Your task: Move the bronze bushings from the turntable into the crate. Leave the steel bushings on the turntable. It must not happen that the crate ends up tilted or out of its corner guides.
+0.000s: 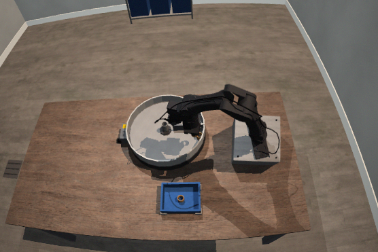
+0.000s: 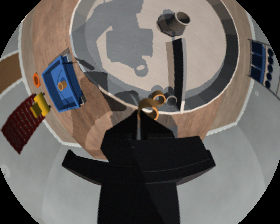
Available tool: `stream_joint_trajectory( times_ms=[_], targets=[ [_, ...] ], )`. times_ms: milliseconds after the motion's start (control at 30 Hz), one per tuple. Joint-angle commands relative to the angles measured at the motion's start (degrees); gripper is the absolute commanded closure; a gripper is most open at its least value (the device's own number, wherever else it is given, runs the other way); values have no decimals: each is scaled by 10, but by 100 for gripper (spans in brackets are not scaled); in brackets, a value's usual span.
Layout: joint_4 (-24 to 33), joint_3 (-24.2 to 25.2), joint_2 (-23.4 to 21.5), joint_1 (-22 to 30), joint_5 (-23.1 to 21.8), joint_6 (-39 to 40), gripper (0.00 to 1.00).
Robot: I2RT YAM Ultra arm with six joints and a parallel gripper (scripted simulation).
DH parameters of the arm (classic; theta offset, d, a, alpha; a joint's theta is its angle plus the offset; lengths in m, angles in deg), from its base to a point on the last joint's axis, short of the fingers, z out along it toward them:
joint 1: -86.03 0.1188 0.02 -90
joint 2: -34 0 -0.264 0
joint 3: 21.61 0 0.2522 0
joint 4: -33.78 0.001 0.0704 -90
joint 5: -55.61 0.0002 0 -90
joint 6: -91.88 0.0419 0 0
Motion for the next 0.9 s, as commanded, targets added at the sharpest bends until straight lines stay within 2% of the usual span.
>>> stream_joint_trajectory(
  times_ms=[0,133,200,500,700,767,867],
  targets=[
    [-7,13,-37,39,-12,62,100],
    [-2,5,-62,99,-12,125,100],
    [-2,5,-62,99,-12,125,100],
    [14,-38,-91,251,-3,285,100],
    [26,-96,-60,348,11,386,100],
    [26,-96,-60,348,11,386,100],
    [38,-136,-44,390,20,431,100]
  ],
)
